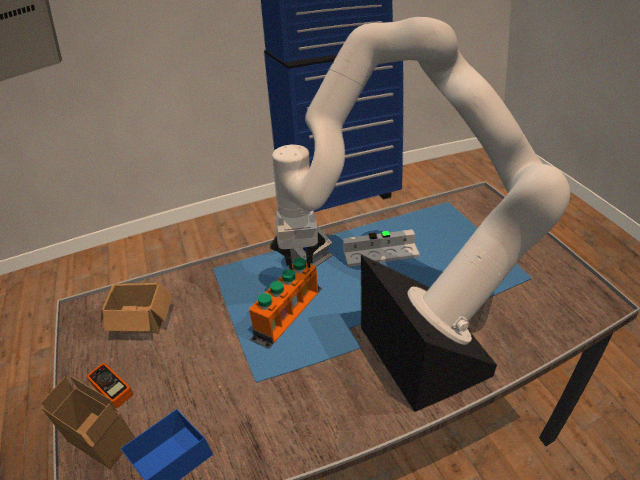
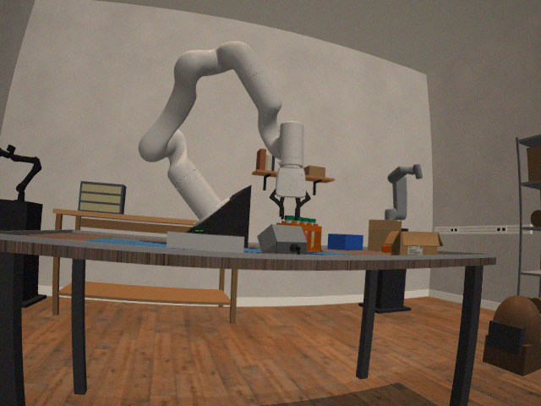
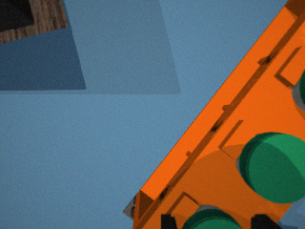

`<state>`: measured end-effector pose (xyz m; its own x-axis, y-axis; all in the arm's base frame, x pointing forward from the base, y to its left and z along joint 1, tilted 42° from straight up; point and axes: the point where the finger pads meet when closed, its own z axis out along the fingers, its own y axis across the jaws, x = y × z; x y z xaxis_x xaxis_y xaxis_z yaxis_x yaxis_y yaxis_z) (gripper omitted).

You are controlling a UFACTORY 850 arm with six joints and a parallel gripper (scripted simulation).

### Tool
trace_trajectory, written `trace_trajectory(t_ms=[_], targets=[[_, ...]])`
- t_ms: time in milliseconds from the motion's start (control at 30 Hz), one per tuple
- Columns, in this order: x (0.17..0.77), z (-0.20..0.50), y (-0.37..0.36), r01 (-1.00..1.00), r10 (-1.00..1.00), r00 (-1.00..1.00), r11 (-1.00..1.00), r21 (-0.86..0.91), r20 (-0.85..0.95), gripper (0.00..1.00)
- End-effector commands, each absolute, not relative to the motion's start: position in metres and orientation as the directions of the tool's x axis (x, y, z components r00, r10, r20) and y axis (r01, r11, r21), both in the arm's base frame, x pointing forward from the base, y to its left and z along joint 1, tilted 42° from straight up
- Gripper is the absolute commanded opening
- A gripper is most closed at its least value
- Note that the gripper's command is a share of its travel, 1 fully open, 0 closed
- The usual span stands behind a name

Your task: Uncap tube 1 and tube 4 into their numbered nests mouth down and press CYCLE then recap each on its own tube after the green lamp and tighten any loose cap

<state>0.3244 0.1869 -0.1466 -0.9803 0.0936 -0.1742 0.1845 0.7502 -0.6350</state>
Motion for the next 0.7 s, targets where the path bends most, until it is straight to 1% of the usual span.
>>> trace_trajectory(t_ms=[0, 33, 67, 533, 633, 667], targets=[[0.3251, -0.1463, 0.188, 0.16, 0.088, -0.986, 0.743, -0.65, -0.143, 0.46], [0.3252, -0.1463, 0.188, 0.16, 0.088, -0.986, 0.743, -0.65, -0.143, 0.46], [0.3252, -0.1463, 0.188, 0.16, 0.088, -0.986, 0.743, -0.65, -0.143, 0.0], [0.3252, -0.1463, 0.188, 0.16, 0.088, -0.986, 0.743, -0.65, -0.143, 0.0], [0.3252, -0.1464, 0.188, 0.306, 0.198, -0.951, 0.721, -0.622, -0.239, 0.0], [0.3252, -0.1464, 0.188, 0.306, 0.198, -0.951, 0.721, -0.622, -0.239, 0.0]])
